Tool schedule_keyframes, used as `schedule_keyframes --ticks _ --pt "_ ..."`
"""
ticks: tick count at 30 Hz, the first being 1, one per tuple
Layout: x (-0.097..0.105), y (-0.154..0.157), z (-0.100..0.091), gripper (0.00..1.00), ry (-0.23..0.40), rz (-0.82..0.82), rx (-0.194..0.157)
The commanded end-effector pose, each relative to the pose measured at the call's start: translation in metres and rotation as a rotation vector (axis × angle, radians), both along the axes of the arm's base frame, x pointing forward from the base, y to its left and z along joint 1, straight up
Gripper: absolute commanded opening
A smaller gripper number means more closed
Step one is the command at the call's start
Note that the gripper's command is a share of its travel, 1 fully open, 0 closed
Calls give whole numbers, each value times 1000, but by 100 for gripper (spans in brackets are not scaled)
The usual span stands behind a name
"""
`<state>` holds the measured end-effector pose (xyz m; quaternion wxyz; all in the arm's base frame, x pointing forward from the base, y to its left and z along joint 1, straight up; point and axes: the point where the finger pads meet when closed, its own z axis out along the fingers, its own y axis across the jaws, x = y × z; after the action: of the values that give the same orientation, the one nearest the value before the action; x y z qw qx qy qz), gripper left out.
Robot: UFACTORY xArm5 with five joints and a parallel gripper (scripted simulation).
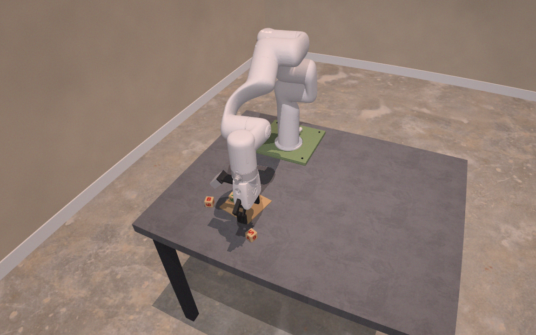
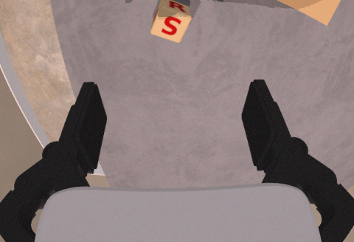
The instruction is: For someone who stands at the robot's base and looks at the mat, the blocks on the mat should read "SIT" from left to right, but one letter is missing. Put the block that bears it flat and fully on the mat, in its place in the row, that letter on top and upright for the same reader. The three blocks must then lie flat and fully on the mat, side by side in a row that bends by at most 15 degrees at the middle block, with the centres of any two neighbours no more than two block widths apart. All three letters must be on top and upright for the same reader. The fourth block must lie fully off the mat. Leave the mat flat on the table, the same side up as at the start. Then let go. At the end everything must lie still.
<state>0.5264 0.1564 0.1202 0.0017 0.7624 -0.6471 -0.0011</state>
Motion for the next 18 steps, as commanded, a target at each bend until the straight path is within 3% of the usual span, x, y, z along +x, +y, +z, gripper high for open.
schedule_keyframes --ticks 1,18 --pt "1 0 0 100 -5 -139 1" --pt "1 0 -6 100 -5 -524 0"
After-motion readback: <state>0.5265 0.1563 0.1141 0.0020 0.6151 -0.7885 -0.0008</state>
